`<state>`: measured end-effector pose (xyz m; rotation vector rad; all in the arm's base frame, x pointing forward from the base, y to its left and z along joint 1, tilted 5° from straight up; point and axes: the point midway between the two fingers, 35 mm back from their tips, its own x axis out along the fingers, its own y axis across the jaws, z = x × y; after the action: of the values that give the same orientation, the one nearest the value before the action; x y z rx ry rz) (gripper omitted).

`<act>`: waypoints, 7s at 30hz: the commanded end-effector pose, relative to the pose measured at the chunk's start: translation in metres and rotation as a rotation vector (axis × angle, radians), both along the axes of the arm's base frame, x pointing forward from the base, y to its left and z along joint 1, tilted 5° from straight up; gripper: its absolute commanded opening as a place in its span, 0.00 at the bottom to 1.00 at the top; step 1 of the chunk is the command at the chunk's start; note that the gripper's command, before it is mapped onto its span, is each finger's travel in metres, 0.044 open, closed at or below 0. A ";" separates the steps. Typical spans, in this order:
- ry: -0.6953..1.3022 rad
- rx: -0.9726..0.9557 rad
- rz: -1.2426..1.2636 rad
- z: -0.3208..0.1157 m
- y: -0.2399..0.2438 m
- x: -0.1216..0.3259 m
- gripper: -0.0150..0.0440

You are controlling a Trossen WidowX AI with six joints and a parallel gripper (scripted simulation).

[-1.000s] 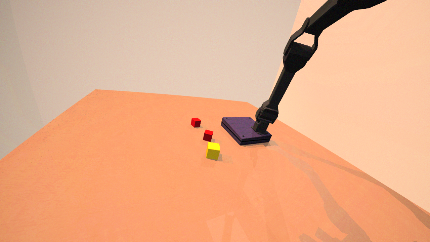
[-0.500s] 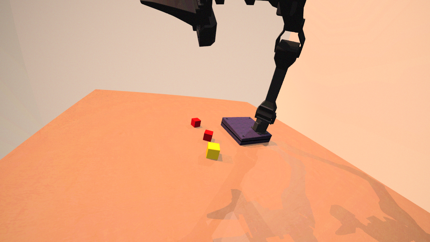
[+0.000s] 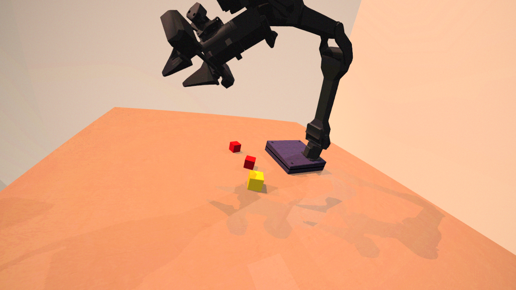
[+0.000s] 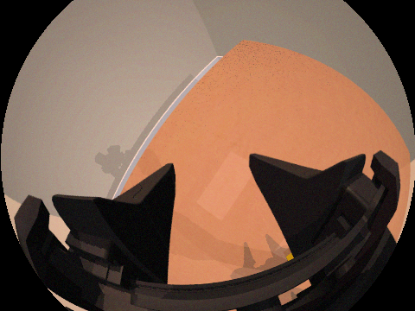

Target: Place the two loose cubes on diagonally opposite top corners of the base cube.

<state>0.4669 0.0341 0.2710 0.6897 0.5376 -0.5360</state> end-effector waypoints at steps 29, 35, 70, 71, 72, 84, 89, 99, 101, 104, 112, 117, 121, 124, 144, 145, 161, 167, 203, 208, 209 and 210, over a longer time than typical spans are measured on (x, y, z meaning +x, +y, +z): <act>0.731 0.500 -0.242 -0.141 -0.164 -0.181 0.70; 0.731 0.500 -0.241 -0.181 -0.163 -0.176 0.70; 0.731 0.501 -0.242 -0.247 -0.159 -0.173 0.70; 0.731 0.501 -0.242 -0.248 -0.158 -0.173 0.70; 0.731 0.501 -0.241 -0.249 -0.158 -0.173 0.70; 0.731 0.501 -0.241 -0.250 -0.158 -0.173 0.43; 0.731 0.501 -0.241 -0.237 -0.160 -0.172 0.43; 0.731 0.500 -0.241 -0.206 -0.163 -0.171 0.43; 0.731 0.500 -0.241 -0.200 -0.164 -0.172 0.43; 0.731 0.500 -0.241 -0.190 -0.164 -0.172 0.43; 0.731 0.500 -0.242 -0.165 -0.165 -0.176 0.43; 0.731 0.500 -0.242 -0.149 -0.165 -0.179 0.43; 0.731 0.500 -0.242 -0.141 -0.164 -0.181 0.43; 0.732 0.498 -0.238 -0.141 -0.164 -0.181 0.43; 0.795 0.299 0.173 -0.147 -0.105 -0.159 0.43; 0.798 0.288 0.194 -0.147 -0.102 -0.158 0.43; 0.826 0.116 0.533 -0.152 -0.050 -0.150 0.43; 0.832 0.049 0.660 -0.154 -0.030 -0.149 0.43; 0.811 -0.293 1.277 -0.163 0.066 -0.162 0.43; 0.811 -0.293 1.277 -0.163 0.066 -0.162 0.43; 0.811 -0.293 1.277 -0.163 0.066 -0.162 0.43; 0.811 -0.293 1.277 -0.164 0.066 -0.162 0.43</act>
<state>0.3042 0.1005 0.1076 -0.2592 1.4619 0.3613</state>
